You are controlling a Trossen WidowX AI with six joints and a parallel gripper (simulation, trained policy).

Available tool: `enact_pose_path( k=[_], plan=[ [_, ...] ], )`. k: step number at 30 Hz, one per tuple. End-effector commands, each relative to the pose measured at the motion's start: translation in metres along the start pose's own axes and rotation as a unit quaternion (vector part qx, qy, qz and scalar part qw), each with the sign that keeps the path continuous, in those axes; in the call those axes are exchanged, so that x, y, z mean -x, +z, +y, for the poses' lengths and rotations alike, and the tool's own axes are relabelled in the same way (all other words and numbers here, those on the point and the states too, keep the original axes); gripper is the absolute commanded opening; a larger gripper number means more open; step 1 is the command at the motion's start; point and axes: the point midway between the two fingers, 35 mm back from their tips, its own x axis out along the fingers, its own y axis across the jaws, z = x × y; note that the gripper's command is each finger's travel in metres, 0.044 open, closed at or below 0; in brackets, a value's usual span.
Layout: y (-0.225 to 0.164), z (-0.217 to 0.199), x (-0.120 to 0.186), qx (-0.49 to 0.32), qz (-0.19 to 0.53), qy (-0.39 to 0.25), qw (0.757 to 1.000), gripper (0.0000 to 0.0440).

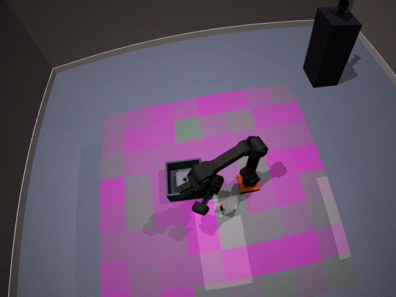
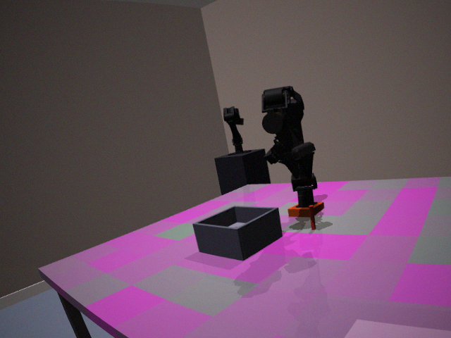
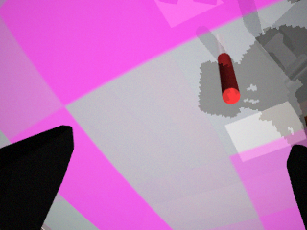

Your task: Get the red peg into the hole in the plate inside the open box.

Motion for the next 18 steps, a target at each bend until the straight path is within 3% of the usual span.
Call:
enact_pose_path(
  k=[1, 9, 18],
  plan=[
    [-0.012, -0.014, -0.016, -0.040, -0.009, -0.051, 0.998, 0.0440],
    [-0.028, -0.032, -0.053, -0.094, -0.046, -0.122, 0.987, 0.0440],
    [-0.027, -0.037, -0.098, -0.105, -0.092, -0.139, 0.980, 0.0440]
  ],
)
